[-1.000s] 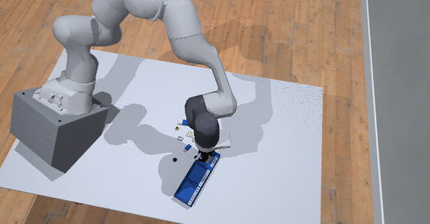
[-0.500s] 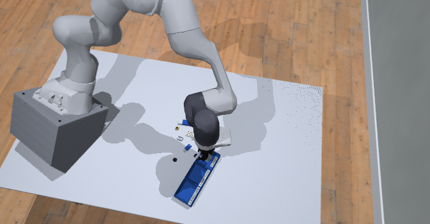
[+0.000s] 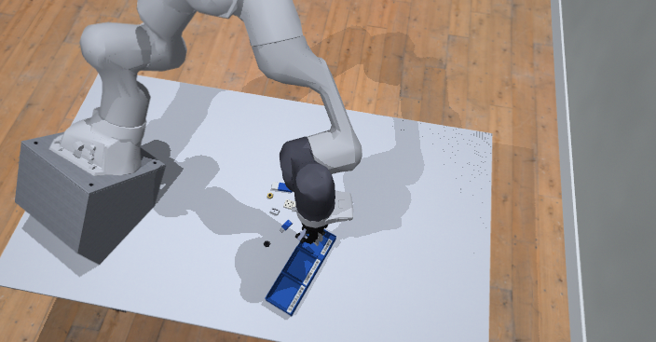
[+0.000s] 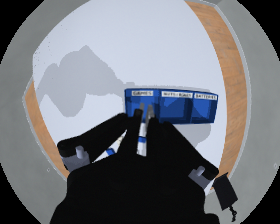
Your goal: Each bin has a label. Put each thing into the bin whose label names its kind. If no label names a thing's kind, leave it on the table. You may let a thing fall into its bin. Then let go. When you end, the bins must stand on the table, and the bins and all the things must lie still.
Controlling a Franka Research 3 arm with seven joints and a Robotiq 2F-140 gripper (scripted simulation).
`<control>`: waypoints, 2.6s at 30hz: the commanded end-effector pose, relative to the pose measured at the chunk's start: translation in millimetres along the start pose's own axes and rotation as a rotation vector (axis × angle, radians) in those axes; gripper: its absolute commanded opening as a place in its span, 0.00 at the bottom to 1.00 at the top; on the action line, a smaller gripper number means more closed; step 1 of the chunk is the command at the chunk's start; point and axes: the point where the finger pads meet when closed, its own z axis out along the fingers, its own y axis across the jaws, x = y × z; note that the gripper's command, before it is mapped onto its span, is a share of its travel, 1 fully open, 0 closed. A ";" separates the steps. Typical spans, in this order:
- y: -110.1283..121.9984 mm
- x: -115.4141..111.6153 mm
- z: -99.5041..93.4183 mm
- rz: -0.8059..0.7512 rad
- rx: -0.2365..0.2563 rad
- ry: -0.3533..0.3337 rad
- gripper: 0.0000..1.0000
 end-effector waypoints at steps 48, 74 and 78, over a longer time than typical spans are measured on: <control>25.8 -31.6 -87.2 0.237 0.000 -0.007 0.19; 94.4 -113.8 -2.0 0.799 0.016 -0.062 0.19; 94.2 -113.1 -2.0 0.896 0.019 -0.044 0.19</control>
